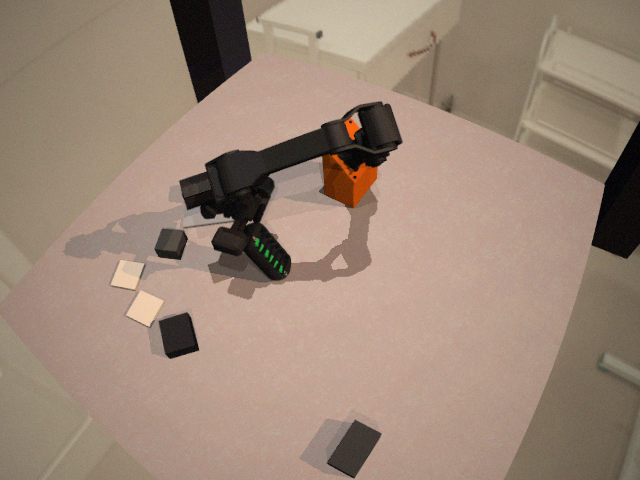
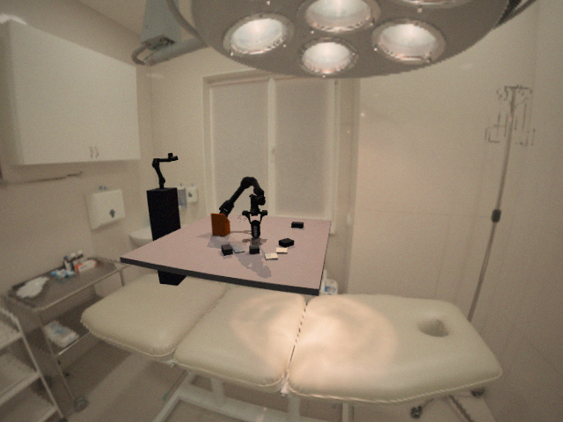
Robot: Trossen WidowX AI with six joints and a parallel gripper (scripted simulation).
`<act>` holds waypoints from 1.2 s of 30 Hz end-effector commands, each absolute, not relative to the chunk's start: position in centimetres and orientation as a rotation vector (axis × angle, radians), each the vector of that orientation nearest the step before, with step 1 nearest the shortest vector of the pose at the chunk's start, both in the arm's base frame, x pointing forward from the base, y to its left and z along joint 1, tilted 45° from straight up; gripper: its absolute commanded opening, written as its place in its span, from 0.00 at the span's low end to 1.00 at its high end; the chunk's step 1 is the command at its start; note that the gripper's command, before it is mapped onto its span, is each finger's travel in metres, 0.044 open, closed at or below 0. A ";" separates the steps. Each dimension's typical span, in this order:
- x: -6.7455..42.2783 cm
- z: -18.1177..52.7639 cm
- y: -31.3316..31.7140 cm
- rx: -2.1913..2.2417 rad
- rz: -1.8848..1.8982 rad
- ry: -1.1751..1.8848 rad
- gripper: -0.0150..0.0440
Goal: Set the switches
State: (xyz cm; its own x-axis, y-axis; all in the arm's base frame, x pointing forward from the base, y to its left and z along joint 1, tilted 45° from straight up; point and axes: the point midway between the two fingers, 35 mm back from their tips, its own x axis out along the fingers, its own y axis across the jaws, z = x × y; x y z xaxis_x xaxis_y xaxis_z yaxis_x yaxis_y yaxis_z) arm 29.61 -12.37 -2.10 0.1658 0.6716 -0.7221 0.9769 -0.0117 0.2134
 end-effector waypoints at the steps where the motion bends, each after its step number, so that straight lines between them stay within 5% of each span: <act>1: 29.7 -2.7 -12.2 1.747 -0.556 1.591 0.83; 36: 30.2 -5.2 -13.3 1.746 -0.556 1.590 0.83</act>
State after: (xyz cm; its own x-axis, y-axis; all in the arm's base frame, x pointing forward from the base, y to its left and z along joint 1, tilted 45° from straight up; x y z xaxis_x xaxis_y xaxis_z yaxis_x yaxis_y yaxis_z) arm 30.16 -13.62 -4.66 0.1663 0.6688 -0.7246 0.9767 -0.0107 0.2143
